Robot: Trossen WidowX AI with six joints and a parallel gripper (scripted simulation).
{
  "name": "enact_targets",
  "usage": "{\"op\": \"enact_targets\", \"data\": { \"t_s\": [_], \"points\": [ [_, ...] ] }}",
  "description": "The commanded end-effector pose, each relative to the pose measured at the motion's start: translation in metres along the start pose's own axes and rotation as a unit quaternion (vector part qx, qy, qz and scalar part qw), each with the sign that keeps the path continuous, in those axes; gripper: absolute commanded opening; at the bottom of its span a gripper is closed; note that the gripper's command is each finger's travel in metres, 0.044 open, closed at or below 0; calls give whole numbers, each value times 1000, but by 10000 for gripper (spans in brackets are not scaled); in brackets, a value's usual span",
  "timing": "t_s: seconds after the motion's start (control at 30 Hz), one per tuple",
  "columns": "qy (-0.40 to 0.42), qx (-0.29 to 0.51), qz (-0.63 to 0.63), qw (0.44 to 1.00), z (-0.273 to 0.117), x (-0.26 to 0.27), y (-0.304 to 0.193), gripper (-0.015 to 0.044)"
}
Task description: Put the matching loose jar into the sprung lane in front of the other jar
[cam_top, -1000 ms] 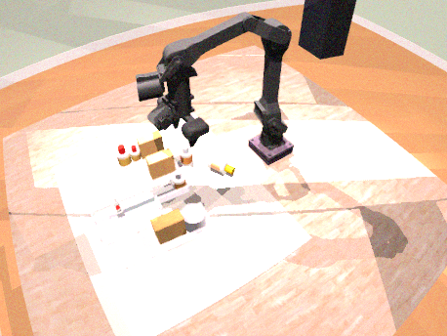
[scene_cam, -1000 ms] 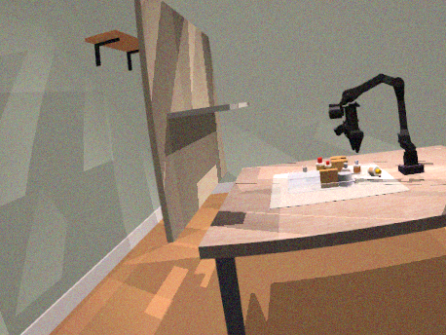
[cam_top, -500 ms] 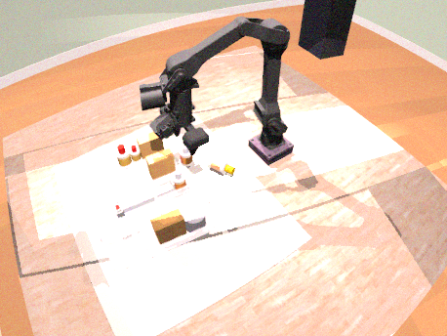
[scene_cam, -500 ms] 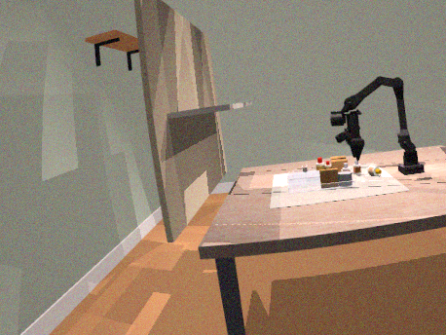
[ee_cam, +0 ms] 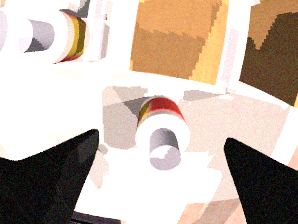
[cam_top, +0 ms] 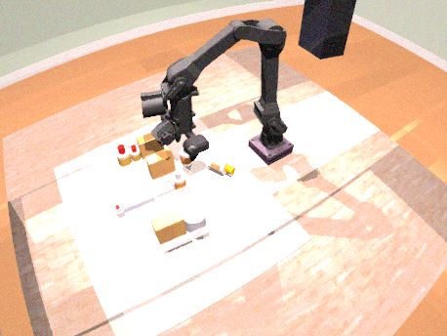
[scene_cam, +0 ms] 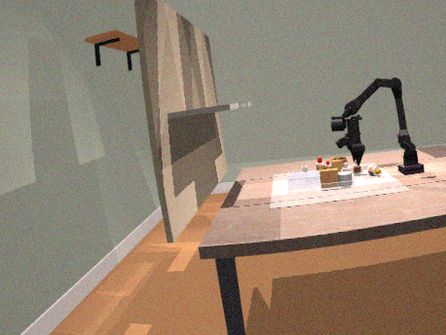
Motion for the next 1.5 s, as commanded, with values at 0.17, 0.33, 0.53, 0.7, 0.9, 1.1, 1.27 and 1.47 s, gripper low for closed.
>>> {"op": "enact_targets", "data": {
  "t_s": [0.17, 0.33, 0.53, 0.7, 0.9, 1.1, 1.27, 1.47],
  "points": [
    [3, 2, -2, 1000, 16, 1, 0, 440],
    [3, 2, -2, 1000, 20, 1, -1, 414],
    [3, 2, -2, 1000, 20, 1, -1, 256],
    [3, 2, -2, 1000, 20, 1, -1, 164],
    [3, 2, -2, 1000, 20, 1, -1, 105],
    [6, -1, 17, 1000, 14, -7, -7, 0],
    [6, -2, 20, 1000, -7, -11, -4, 0],
    [5, -1, 13, 1000, -34, -11, 1, 0]
  ]
}}
Point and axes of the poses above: the point midway between the two fingers, 35 mm back from their tips, its own z axis out along the fingers, its own x axis across the jaws, y = z × x, the point moved 6 cm from there along -z, back along the fingers, and after that the axes turned 2 degrees about z, right-handed, at the moved point
